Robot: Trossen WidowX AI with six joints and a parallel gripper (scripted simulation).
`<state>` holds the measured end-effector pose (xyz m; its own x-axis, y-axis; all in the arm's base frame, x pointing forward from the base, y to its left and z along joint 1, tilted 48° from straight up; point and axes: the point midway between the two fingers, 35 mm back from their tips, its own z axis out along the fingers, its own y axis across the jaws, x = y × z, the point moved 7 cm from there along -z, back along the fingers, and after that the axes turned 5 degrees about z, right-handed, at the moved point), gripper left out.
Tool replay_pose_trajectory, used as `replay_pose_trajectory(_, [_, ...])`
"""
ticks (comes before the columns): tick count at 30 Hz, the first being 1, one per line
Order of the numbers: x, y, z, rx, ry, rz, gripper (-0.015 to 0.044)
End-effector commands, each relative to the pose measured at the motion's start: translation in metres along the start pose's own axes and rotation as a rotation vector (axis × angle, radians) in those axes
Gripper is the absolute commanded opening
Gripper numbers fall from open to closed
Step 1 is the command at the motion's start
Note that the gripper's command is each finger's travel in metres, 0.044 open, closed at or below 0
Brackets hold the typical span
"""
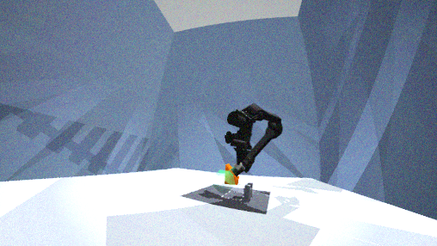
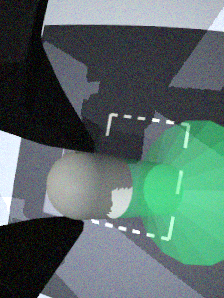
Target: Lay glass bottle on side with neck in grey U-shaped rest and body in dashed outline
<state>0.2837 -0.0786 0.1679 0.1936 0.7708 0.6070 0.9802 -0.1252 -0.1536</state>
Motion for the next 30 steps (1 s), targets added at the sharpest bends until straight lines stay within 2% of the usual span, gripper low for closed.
replay_pose_trajectory(1, [0.009,0.000,0.002,0.000,0.007,0.000,0.0124])
replay_pose_trajectory(30, [0.047,-0.002,0.017,-0.005,-0.037,-0.004,0.0124])
